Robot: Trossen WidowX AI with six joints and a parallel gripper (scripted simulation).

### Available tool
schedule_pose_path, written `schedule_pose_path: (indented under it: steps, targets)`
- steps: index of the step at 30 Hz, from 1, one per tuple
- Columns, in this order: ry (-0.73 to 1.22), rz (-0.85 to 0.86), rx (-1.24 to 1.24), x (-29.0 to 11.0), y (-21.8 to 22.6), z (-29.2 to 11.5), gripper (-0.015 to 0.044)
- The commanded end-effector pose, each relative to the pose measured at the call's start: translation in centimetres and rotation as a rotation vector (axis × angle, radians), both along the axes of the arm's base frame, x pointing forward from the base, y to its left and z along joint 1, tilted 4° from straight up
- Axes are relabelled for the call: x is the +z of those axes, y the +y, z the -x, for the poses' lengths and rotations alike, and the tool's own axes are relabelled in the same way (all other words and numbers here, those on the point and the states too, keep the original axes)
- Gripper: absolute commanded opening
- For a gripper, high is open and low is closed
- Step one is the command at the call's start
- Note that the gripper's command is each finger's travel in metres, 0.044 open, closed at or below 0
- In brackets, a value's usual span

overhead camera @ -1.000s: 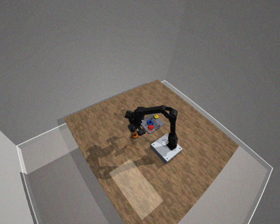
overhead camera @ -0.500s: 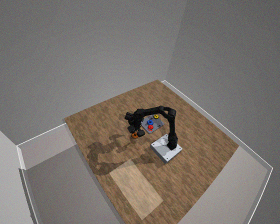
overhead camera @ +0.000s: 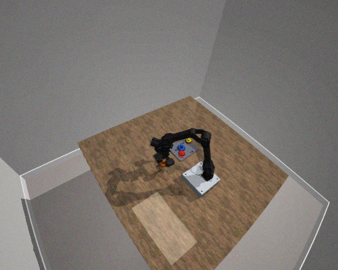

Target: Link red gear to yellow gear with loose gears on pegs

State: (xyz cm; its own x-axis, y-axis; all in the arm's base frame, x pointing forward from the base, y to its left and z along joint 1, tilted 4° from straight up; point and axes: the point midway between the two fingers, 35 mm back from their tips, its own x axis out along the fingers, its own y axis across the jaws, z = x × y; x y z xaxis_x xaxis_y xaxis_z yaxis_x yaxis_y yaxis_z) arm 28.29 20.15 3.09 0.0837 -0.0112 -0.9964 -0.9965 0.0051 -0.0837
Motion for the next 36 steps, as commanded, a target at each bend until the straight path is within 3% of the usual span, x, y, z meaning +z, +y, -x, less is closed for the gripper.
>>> schedule_pose_path:
  steps: [1, 3, 17, 26, 36]
  targets:
    - [0.003, 0.005, 0.006, -0.3, -0.1, 0.1, 0.0440]
    - [0.003, 0.005, 0.006, -0.3, -0.1, 0.1, 0.0440]
    - [0.003, 0.005, 0.006, -0.3, -0.1, 0.1, 0.0072]
    - [0.003, 0.005, 0.006, -0.3, -0.1, 0.1, 0.0000]
    - [0.003, 0.005, 0.006, 1.9, 0.2, 0.0, 0.0000]
